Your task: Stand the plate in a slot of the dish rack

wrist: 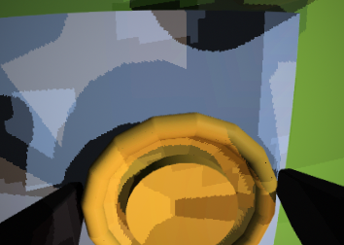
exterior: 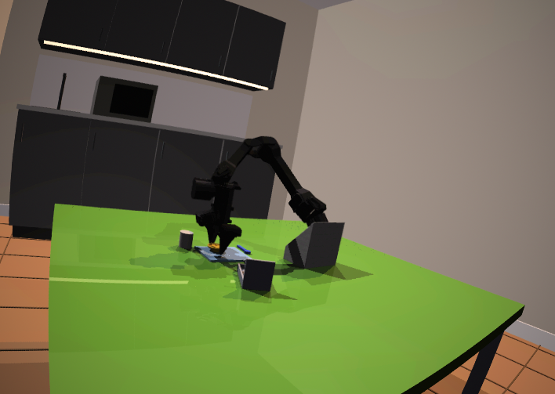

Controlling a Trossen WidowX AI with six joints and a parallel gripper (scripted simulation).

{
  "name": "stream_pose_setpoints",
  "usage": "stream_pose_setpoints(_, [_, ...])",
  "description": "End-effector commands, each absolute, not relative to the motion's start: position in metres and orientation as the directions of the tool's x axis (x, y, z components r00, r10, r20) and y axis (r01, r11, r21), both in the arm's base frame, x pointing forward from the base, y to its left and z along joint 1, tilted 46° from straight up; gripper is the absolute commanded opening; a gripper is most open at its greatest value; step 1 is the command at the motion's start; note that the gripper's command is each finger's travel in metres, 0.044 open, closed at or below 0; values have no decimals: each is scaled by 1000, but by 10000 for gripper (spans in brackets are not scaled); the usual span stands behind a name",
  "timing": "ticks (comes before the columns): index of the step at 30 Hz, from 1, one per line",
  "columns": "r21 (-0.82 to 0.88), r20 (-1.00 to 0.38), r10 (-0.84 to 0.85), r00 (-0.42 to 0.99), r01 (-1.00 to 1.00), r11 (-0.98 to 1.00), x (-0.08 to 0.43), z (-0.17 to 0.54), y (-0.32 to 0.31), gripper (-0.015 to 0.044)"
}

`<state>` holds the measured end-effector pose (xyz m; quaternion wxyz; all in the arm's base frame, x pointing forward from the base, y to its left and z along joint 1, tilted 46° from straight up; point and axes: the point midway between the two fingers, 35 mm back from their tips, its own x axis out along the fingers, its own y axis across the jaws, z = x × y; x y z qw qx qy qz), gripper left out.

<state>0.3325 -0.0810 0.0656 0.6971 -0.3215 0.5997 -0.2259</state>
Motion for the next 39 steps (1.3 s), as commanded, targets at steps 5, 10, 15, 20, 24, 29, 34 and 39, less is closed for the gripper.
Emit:
stream_pose_setpoints(5, [-716, -694, -697, 177, -78, 693, 332, 64, -81, 311])
stream_pose_setpoints(10, [-716, -694, -697, 177, -78, 693, 332, 64, -81, 277])
stream_pose_setpoints(15, [-712, -699, -693, 177, -79, 698, 333, 71, -71, 146])
stream_pose_setpoints(20, [-705, -706, -686, 176, -81, 704, 334, 87, -50, 15])
stream_pose_setpoints(24, [-701, -709, -683, 175, -82, 708, 334, 100, -35, 0])
stream_pose_setpoints(29, [-699, -712, -680, 174, -83, 710, 331, 116, -15, 0])
stream_pose_setpoints(34, [-699, -712, -681, 173, -83, 710, 328, 132, 2, 0])
stream_pose_setpoints(39, [-702, -710, -683, 173, -83, 708, 324, 147, 19, 0])
